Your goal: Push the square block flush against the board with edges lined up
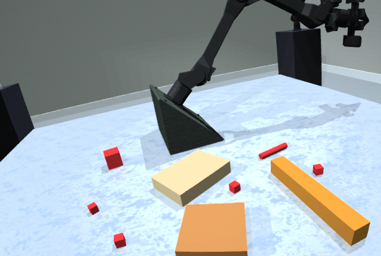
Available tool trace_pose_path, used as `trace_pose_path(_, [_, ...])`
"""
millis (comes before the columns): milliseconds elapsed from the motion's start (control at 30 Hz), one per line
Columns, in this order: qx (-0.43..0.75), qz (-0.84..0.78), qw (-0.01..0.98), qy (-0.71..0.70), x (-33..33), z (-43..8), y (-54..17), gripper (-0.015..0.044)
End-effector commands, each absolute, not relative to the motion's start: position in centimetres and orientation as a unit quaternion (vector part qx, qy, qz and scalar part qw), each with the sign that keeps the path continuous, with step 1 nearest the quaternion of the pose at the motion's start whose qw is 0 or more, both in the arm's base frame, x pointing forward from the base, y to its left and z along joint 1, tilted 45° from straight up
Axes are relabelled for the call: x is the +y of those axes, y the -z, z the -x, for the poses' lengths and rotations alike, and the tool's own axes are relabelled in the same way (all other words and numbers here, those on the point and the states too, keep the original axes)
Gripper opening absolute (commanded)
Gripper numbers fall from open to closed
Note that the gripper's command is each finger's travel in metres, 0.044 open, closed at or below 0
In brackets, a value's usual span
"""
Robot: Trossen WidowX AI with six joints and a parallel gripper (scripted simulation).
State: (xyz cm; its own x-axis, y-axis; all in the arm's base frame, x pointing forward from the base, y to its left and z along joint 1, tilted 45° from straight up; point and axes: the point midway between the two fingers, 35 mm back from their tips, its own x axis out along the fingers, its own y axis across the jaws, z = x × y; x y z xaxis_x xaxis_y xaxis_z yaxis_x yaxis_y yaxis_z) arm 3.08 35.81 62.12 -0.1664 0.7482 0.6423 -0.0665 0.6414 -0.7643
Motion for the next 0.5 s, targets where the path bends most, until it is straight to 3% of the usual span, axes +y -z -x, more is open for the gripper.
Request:
trace_pose_path(0, [-0.654,0.266,0.601,-0.374,37.7,-4.9,-60.2,0.0000])
trace_pose_path(467, [-0.557,0.306,0.627,-0.451,40.7,-11.0,-54.8,0.0000])
